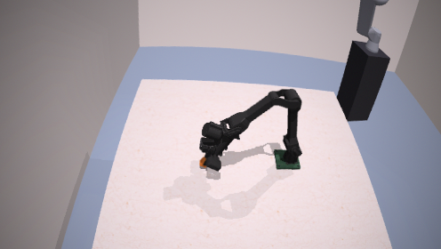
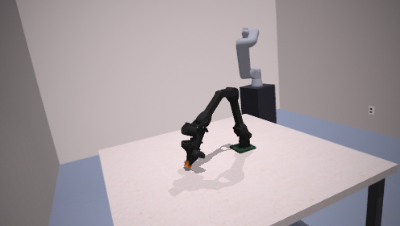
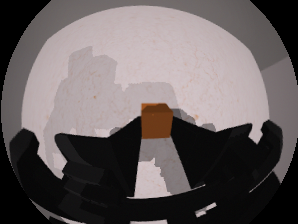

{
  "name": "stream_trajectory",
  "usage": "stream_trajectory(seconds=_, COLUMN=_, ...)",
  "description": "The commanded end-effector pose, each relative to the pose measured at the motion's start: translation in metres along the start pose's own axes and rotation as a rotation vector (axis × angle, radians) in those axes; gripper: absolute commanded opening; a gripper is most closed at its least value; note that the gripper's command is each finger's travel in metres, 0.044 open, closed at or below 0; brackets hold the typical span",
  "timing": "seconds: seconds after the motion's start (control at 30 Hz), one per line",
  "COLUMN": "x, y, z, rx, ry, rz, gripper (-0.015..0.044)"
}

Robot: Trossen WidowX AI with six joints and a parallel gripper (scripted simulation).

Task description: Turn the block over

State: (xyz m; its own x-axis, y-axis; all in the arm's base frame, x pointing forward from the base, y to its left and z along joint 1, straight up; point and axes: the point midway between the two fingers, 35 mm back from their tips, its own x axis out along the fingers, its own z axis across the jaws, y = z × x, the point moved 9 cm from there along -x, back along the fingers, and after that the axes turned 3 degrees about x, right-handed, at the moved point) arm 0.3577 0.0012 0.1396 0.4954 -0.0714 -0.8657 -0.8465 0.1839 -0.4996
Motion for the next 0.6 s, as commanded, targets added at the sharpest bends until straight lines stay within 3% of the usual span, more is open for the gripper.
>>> stream_trajectory(seconds=0.0, x=-0.004, y=-0.001, z=0.0, rx=0.005, ry=0.002, rz=-0.029, gripper=0.0)
stream_trajectory(seconds=0.57, x=0.028, y=0.024, z=0.001, rx=-0.003, ry=-0.011, rz=-0.281, gripper=0.0)
